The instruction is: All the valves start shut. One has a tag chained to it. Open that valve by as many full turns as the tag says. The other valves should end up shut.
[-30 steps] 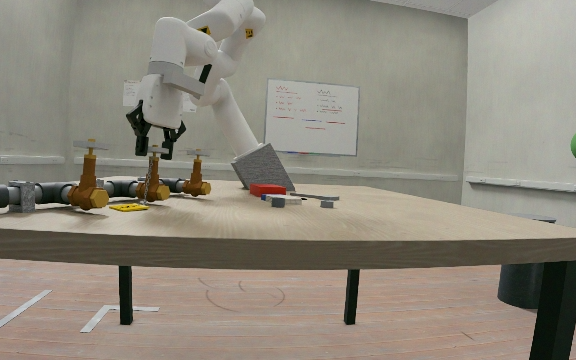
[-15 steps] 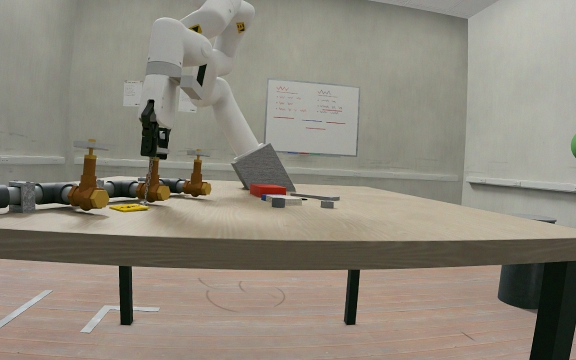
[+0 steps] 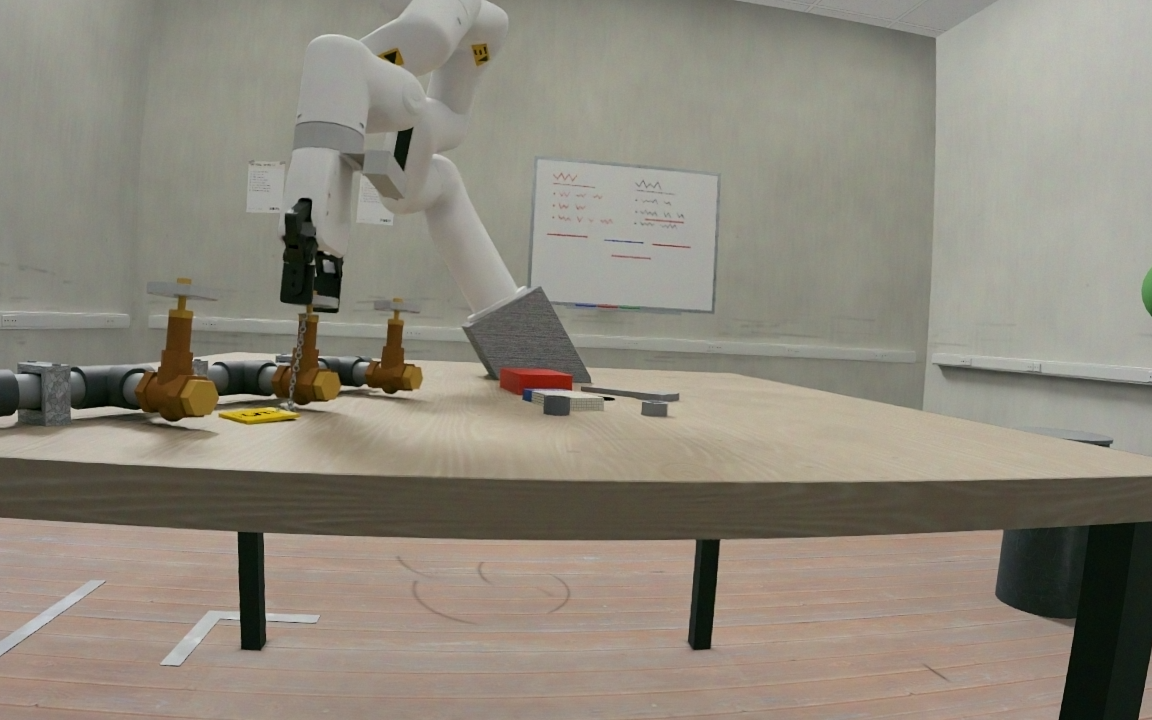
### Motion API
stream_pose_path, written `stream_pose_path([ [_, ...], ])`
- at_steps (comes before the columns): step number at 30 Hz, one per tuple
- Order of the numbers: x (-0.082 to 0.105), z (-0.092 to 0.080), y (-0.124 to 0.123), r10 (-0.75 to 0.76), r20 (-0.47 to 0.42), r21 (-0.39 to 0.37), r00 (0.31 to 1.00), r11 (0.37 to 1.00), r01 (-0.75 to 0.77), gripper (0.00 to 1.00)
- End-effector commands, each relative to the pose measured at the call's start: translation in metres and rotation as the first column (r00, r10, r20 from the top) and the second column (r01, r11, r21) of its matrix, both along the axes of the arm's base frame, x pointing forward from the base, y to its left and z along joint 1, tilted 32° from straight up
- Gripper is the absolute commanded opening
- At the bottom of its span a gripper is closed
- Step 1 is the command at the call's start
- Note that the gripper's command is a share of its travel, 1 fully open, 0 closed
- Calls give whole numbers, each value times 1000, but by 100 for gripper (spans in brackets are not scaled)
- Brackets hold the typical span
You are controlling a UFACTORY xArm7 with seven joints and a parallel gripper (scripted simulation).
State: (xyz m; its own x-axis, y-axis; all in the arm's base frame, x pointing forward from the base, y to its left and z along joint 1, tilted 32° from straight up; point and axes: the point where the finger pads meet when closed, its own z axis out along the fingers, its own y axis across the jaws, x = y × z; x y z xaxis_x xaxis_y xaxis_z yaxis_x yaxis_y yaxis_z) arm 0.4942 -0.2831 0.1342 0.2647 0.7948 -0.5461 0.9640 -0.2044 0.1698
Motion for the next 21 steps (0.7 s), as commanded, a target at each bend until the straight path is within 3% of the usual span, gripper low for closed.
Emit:
stream_pose_path([
  [1,1,2,-1,0,4,-2,1000,1000,0,100],
  [21,1,2,-1,-25,21,-1,999,1000,25,100],
])
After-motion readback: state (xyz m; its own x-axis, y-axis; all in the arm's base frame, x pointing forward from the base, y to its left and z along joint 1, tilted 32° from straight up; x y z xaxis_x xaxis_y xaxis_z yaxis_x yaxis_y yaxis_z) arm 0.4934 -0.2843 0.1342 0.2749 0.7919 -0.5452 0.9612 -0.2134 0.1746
